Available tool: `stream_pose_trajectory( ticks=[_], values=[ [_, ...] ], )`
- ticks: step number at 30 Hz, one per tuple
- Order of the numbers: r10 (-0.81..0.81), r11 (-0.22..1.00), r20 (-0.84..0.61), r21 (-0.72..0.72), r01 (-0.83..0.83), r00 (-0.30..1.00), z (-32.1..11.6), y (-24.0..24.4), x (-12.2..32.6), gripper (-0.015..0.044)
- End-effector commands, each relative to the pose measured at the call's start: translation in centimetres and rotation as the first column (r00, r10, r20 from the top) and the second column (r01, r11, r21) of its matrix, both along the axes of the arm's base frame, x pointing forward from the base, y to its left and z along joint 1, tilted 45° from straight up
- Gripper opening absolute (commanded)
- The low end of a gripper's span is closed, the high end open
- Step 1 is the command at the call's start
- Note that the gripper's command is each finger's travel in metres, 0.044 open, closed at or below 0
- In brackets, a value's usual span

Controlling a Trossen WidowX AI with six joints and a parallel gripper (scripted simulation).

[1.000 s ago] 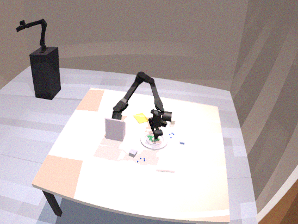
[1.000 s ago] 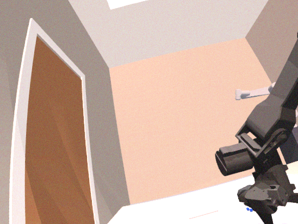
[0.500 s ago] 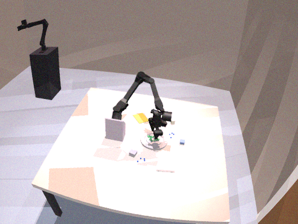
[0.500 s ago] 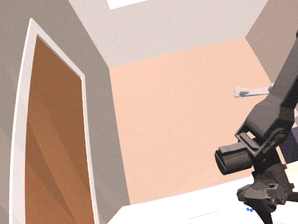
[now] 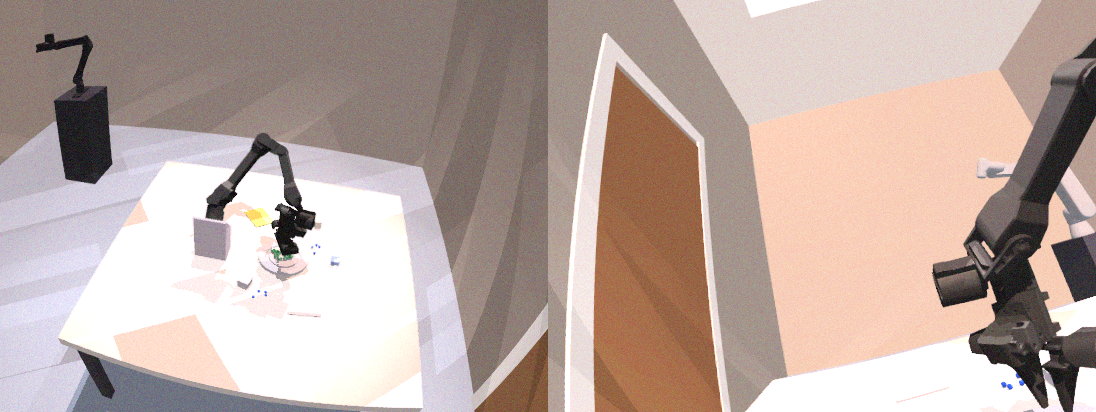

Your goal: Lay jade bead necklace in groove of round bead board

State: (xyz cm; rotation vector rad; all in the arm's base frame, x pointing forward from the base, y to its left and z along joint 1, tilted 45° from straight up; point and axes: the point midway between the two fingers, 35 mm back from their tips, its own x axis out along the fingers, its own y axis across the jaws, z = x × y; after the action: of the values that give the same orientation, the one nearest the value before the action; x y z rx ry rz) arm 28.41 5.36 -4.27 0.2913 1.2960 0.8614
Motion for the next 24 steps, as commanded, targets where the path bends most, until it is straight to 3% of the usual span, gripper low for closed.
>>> stream_pose_trajectory(
  ticks=[1, 24],
  values=[
    [-0.003, 1.0, -0.001, 0.0, 0.003, 1.0, 0.1, -0.1, 0.0, 0.012],
    [-0.001, 1.0, -0.012, 0.005, 0.001, 1.0, -2.3, 2.1, -0.2, 0.012]
  ],
)
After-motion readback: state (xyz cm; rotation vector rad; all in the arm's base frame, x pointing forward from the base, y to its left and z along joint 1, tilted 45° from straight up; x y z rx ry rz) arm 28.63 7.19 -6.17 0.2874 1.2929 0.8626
